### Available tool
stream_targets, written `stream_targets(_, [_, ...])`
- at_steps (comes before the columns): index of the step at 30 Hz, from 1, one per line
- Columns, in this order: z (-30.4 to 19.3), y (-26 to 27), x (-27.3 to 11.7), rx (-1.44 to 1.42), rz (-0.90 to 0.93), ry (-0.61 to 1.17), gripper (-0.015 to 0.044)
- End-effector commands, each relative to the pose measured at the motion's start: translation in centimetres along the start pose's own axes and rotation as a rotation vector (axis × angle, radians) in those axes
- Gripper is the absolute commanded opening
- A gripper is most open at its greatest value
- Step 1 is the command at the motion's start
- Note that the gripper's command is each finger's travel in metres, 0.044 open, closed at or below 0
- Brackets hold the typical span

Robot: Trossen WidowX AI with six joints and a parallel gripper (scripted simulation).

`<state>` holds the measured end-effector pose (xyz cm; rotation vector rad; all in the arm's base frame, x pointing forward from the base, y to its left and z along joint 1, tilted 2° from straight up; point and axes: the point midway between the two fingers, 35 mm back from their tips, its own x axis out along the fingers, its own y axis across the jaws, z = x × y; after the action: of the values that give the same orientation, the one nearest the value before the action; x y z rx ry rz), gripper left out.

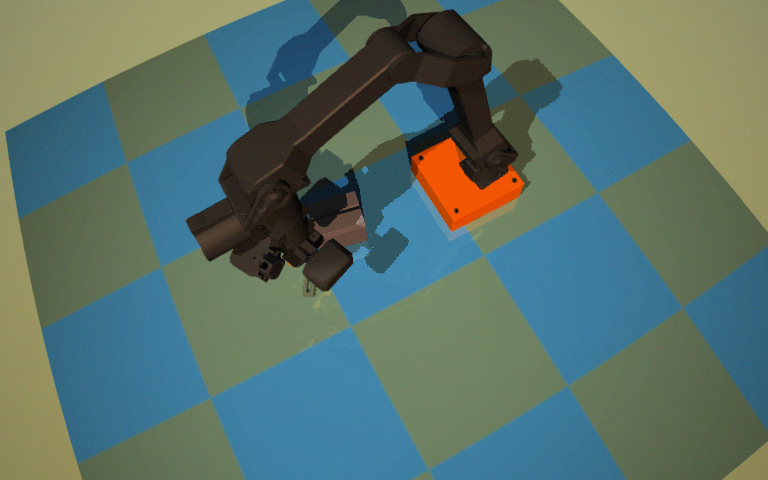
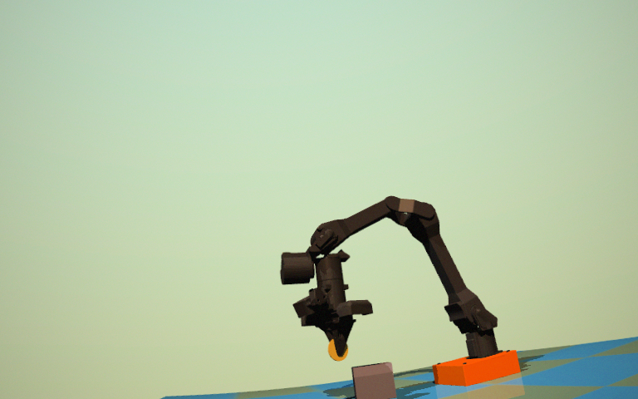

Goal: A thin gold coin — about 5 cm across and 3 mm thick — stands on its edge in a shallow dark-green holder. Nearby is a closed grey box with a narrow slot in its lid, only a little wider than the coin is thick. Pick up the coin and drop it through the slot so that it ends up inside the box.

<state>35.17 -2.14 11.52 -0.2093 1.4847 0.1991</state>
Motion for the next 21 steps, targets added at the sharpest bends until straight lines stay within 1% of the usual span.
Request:
stream_targets(1, [-0.07,0.15,0.01,0.126,0.004,0.002,0.0])
stream_targets(14, [-0.14,0.38,-0.02,0.56,0.003,0.002,0.0])
stream_targets(21, [-0.3,0.32,-0.04,0.582,0.003,0.003,0.0])
